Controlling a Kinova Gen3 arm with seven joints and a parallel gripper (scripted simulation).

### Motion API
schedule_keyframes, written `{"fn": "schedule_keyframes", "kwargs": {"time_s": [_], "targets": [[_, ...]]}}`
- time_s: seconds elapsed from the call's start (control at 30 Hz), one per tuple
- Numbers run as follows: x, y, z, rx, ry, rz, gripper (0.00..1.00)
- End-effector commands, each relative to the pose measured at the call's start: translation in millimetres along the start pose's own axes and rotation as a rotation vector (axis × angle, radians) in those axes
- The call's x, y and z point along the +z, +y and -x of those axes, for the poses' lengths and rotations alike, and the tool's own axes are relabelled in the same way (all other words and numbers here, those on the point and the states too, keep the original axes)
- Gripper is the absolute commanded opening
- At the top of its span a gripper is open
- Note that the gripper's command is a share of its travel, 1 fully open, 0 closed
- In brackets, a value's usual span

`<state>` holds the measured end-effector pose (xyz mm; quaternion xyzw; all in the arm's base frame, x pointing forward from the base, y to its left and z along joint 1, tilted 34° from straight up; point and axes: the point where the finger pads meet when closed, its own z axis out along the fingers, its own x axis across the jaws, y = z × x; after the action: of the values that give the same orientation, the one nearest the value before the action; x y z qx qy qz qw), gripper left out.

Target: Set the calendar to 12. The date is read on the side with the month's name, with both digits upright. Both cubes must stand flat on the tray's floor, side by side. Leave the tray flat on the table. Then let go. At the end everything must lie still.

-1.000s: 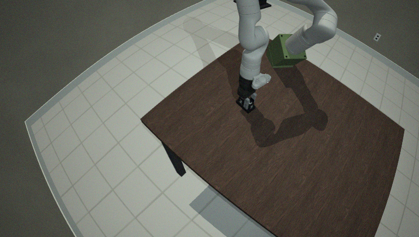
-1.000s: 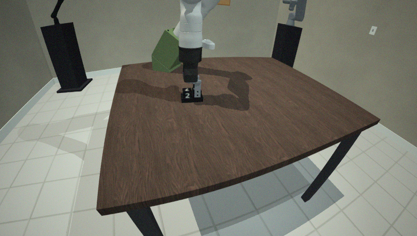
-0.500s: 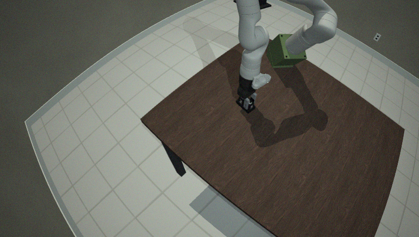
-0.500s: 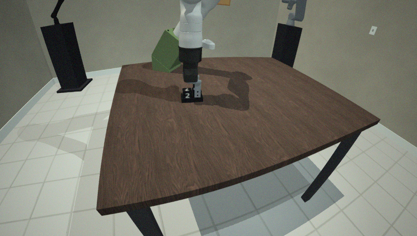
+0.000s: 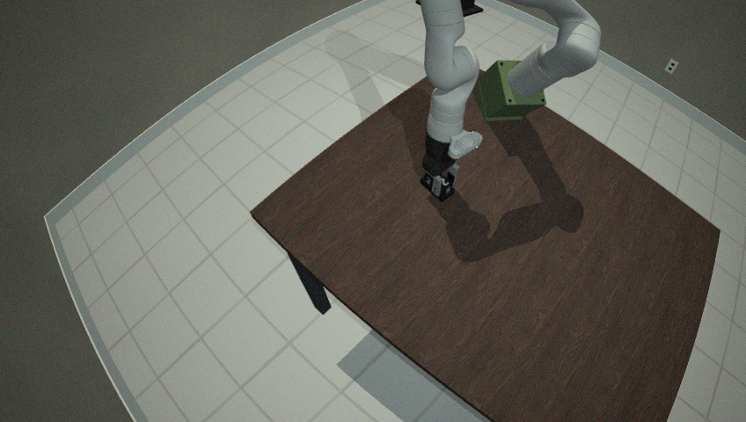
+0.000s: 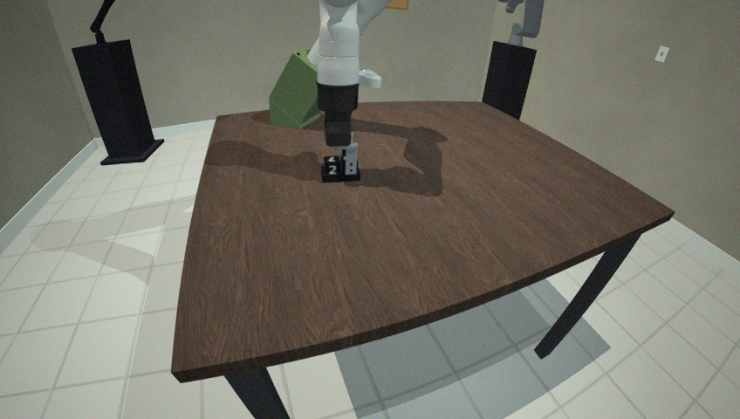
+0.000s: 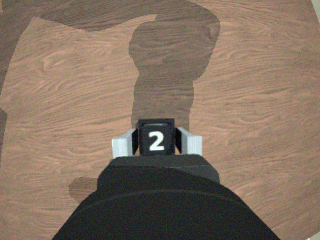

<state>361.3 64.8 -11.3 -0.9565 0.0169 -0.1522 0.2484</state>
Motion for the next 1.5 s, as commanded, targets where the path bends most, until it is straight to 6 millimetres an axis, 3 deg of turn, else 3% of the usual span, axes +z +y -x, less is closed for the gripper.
{"fn": "schedule_keyframes", "kwargs": {"time_s": [0.0, 0.53, 1.47], "targets": [[-0.3, 0.2, -0.3, 0.000, 0.001, 0.001, 0.90], [-5.0, 0.2, -0.3, 0.000, 0.001, 0.001, 0.90], [-52.4, 0.2, -0.1, 0.000, 0.000, 0.001, 0.90]]}}
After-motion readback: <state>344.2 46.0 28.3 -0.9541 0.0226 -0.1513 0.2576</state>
